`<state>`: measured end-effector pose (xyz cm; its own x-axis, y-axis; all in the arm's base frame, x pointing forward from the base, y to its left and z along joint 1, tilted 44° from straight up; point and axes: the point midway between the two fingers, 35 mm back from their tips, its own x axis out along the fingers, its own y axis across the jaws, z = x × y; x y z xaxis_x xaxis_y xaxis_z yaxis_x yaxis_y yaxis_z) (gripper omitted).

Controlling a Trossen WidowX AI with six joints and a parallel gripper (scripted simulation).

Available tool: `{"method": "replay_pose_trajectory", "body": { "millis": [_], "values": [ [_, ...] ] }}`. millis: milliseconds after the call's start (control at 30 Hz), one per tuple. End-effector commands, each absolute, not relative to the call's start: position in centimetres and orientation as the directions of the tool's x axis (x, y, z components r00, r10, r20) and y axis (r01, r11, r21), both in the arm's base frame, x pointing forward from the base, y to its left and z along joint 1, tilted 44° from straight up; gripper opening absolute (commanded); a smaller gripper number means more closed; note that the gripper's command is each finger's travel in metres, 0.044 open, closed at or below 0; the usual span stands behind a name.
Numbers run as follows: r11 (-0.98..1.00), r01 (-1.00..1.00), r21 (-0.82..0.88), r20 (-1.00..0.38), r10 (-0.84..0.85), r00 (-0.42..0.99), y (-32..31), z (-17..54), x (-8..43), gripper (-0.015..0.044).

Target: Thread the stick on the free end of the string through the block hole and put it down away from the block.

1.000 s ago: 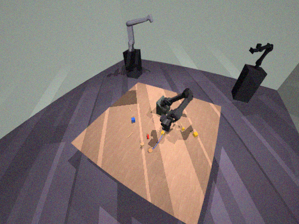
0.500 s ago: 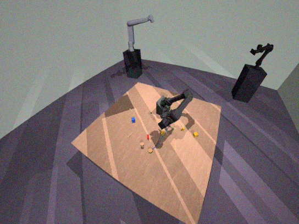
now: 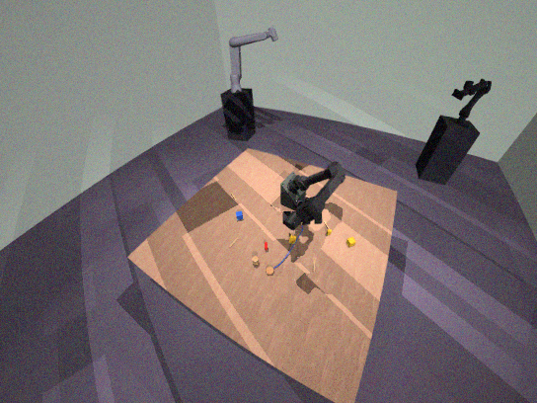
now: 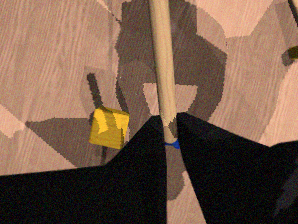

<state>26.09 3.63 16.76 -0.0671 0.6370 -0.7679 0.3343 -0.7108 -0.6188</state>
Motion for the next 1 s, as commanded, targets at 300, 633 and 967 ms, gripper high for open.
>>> {"method": "replay_pose_trajectory", "body": {
  "millis": [300, 633, 967],
  "values": [
    [-0.750, 0.182, -0.635, -0.770, 0.633, -0.076, 3.4, 16.9, 26.4, 0.0000],
    [-0.734, 0.398, -0.551, -0.812, 0.580, -0.054, 4.6, 18.3, 27.0, 0.0000],
    [-0.713, 0.489, -0.503, -0.829, 0.558, -0.040, 5.2, 19.0, 27.3, 0.0000]
  ]
}}
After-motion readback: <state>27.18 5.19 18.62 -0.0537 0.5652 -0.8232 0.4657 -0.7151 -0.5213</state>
